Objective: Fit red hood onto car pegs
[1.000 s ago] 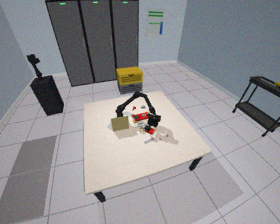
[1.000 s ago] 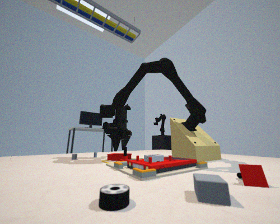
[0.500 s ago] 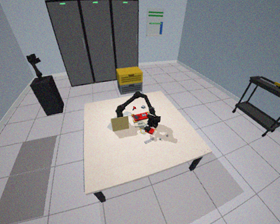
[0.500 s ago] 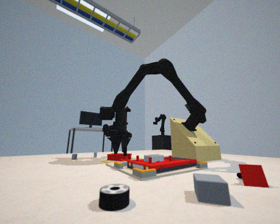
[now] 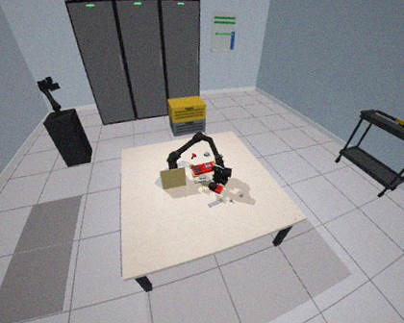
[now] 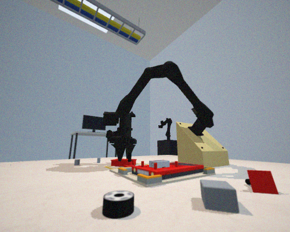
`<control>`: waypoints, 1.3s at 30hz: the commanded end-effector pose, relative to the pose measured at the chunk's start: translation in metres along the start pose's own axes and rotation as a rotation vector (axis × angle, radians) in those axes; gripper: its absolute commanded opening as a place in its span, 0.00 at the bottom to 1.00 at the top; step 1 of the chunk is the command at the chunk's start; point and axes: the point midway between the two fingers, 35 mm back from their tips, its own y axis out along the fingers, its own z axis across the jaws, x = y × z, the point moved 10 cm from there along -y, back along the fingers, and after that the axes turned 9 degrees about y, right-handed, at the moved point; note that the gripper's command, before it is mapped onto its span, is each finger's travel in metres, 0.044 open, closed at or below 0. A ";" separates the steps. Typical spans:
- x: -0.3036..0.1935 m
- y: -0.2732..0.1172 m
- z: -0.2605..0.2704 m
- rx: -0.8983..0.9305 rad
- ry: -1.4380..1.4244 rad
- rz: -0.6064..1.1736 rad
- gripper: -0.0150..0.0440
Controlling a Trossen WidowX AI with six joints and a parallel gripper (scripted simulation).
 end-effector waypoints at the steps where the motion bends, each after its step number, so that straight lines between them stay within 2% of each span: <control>1: 0.000 0.003 0.000 0.003 0.004 0.002 1.00; 26: -0.001 0.015 0.000 0.003 0.004 0.003 1.00; 30: 0.000 0.013 0.000 0.000 0.000 0.001 0.82; 39: 0.000 0.013 0.000 0.000 0.000 0.001 0.72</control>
